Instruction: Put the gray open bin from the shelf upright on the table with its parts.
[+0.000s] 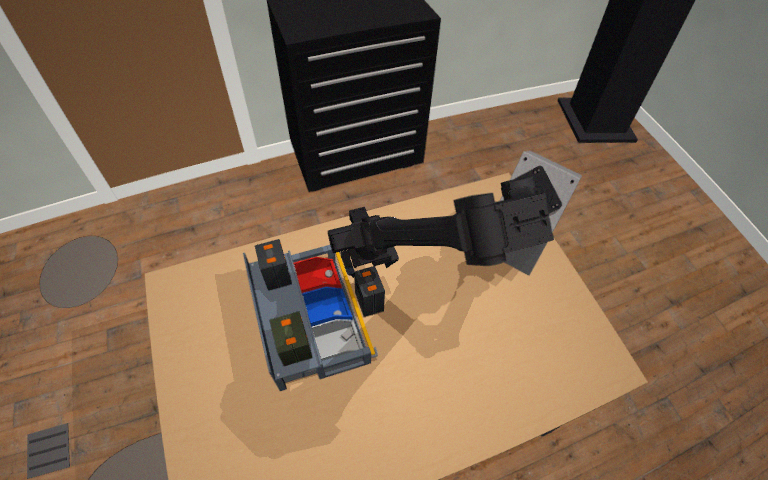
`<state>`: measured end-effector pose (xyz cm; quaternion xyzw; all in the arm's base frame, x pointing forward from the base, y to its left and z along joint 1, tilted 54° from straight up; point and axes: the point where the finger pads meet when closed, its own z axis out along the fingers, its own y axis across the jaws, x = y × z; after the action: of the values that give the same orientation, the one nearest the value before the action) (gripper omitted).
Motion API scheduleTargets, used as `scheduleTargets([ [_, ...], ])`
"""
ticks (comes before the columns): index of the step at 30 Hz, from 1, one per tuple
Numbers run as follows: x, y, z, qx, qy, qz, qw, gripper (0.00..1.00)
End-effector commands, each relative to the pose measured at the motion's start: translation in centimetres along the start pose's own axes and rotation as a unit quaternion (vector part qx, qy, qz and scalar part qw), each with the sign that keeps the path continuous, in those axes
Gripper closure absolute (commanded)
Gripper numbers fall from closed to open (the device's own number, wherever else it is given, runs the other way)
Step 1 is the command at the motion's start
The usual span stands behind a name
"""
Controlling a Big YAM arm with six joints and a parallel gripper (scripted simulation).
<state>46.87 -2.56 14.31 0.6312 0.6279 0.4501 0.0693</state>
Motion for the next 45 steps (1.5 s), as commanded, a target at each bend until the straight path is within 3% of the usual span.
scheduleTargets([
  [1,-0.2,0.5,-0.8,-0.005,-0.004,0.0,1.0,0.0],
  [18,0.0,0.1,0.5,0.004,0.001,0.003,1.0,0.0],
  [33,0.3,0.7,1.9,-0.001,0.003,-0.003,1.0,0.0],
  [34,0.8,1.6,1.2,-0.013,0.002,-0.011,1.0,0.0],
  [36,0.2,0.7,2.4,-0.001,0.003,-0.002,1.0,0.0],
  [45,0.2,0.6,3.7,-0.001,0.003,-0.002,1.0,0.0],
])
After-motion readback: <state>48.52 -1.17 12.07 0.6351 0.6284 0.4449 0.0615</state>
